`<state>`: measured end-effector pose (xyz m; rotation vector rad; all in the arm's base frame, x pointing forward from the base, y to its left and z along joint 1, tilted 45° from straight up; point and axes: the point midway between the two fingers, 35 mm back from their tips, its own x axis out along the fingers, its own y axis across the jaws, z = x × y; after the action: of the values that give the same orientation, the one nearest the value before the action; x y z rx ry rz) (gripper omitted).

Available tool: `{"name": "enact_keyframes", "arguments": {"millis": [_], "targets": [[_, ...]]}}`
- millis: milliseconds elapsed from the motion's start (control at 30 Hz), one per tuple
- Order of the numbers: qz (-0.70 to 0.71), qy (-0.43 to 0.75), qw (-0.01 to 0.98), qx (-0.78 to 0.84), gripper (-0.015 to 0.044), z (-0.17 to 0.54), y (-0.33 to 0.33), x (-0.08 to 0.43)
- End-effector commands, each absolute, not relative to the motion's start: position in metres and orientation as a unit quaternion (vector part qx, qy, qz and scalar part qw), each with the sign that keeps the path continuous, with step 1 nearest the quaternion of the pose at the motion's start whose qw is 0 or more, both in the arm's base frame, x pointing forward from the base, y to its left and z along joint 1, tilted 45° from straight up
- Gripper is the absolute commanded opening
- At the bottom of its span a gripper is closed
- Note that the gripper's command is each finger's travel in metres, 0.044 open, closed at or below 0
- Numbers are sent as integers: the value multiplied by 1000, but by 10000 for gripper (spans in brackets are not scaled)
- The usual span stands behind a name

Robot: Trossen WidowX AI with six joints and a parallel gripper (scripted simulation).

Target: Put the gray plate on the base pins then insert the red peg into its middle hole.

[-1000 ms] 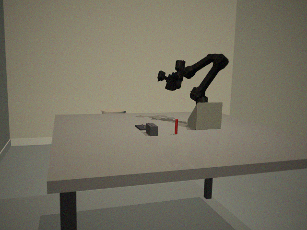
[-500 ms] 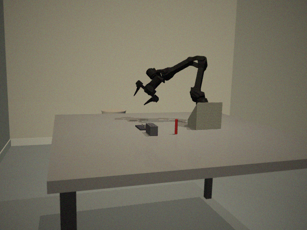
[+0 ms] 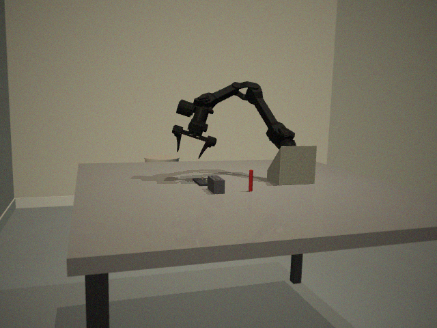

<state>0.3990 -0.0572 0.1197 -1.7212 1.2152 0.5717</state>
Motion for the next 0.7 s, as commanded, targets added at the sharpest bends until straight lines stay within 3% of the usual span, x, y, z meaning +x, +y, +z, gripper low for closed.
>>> {"name": "enact_keyframes", "arguments": {"millis": [0, 367, 667], "targets": [[268, 538, 433, -672, 440, 73, -5, 402], [260, 629, 301, -668, 440, -28, 106, 359], [256, 632, 292, -670, 440, -34, 107, 351]]}}
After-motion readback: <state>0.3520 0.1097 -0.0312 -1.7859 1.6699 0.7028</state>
